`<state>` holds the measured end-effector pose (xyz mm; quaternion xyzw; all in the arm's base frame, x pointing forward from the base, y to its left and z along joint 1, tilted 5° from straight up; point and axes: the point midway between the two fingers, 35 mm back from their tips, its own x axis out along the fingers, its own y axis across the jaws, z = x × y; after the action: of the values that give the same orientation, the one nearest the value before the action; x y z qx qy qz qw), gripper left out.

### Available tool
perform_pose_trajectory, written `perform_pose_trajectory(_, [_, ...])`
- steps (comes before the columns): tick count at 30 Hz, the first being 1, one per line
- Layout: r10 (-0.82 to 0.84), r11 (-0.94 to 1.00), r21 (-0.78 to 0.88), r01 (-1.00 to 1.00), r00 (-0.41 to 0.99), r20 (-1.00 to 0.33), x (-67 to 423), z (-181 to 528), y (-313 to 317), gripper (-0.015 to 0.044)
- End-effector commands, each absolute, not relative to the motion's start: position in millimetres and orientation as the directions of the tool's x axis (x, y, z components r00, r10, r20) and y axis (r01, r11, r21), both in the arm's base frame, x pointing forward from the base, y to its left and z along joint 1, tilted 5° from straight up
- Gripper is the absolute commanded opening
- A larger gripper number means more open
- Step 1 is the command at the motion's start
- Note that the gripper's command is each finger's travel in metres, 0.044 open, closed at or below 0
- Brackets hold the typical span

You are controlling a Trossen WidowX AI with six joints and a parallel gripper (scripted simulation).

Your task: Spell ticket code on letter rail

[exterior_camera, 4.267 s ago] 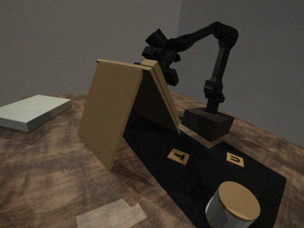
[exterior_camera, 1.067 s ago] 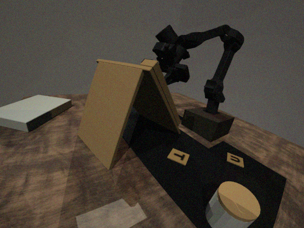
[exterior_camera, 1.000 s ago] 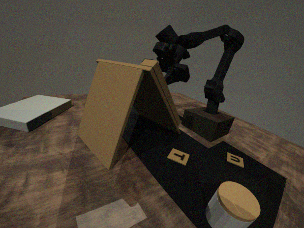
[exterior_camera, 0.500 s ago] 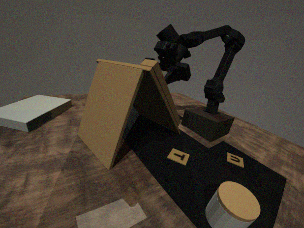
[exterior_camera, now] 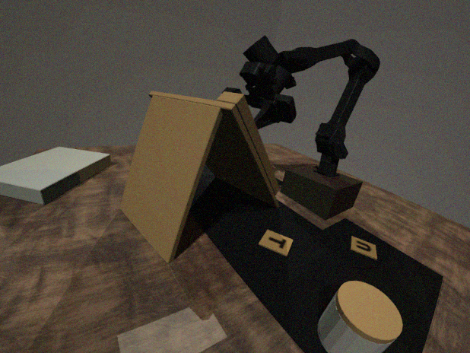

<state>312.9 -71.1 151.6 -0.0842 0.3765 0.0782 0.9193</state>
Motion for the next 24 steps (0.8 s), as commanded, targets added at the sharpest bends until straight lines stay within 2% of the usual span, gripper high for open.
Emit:
perform_pose_trajectory(1, [0.080, 0.974, -0.096, -0.207, 0.704, -0.705, 312.9, 151.6, -71.1, 0.0269])
perform_pose_trajectory(11, [0.080, 0.974, -0.096, -0.207, 0.704, -0.705, 312.9, 151.6, -71.1, 0.0006])
perform_pose_trajectory(21, [0.080, 0.974, -0.096, -0.207, 0.704, -0.705, 312.9, 151.6, -71.1, 0.0000])
perform_pose_trajectory(24, [0.069, 0.976, -0.088, -0.201, 0.664, -0.745, 317.8, 152.9, -74.5, 0.0000])
